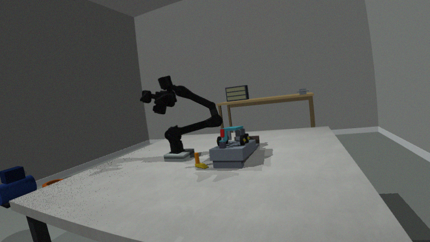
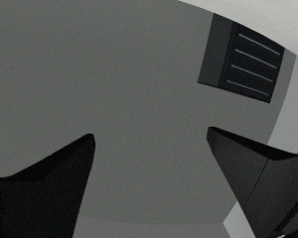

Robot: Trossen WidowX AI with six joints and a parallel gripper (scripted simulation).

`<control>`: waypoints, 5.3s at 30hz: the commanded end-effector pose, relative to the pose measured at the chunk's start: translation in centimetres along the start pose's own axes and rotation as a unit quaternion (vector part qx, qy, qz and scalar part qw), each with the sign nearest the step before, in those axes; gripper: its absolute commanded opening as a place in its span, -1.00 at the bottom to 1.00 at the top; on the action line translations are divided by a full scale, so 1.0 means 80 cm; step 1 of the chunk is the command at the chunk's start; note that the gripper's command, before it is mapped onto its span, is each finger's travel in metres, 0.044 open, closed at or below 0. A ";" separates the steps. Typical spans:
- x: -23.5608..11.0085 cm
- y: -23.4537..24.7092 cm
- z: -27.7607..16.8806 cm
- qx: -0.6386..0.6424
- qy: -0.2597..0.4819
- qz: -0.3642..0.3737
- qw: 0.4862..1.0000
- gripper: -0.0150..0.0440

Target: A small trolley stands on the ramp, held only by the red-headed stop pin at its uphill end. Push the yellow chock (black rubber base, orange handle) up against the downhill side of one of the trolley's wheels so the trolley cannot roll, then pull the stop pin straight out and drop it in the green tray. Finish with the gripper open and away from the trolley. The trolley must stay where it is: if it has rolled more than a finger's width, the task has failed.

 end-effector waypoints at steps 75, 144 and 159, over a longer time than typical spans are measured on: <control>0.068 -0.164 0.134 -0.718 0.431 -0.451 -0.308 0.15; 0.027 -0.230 0.278 -0.231 0.634 -0.209 -0.708 0.15; 0.028 -0.230 0.290 -0.231 0.634 -0.209 -0.708 0.15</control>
Point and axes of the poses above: the point midway between the two fingers, 35 mm back from their tips, its own x axis out along the fingers, its own y axis across the jaws, z = x × y, the point moved 3 cm from there along -x, back along the fingers, and after that the axes turned 15 degrees about x, right-handed, at the moved point
